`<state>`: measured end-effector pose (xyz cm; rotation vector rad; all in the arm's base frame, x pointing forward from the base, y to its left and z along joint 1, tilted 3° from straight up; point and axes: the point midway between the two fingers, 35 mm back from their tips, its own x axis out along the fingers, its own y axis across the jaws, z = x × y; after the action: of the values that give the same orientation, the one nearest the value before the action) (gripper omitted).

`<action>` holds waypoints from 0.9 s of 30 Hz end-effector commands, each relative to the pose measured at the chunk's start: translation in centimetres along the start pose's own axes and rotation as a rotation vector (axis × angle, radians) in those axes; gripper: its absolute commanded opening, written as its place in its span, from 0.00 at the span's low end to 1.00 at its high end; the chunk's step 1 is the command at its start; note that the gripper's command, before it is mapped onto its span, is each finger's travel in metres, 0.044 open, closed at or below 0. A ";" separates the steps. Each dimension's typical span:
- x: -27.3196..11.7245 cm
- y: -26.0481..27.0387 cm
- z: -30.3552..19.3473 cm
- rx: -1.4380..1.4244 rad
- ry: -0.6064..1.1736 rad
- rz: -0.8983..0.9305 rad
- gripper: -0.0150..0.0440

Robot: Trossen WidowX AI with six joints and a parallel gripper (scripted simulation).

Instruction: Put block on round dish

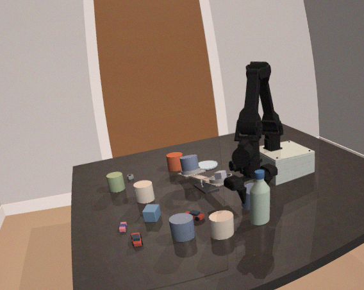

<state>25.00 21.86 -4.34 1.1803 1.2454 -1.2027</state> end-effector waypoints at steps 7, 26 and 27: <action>-0.3 0.0 0.0 0.000 -0.002 -0.001 0.97; -7.4 2.8 3.4 -0.068 0.012 0.040 0.69; -7.6 3.0 3.9 -0.087 0.010 0.038 0.69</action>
<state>27.07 19.69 2.17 1.1792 1.2542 -1.1529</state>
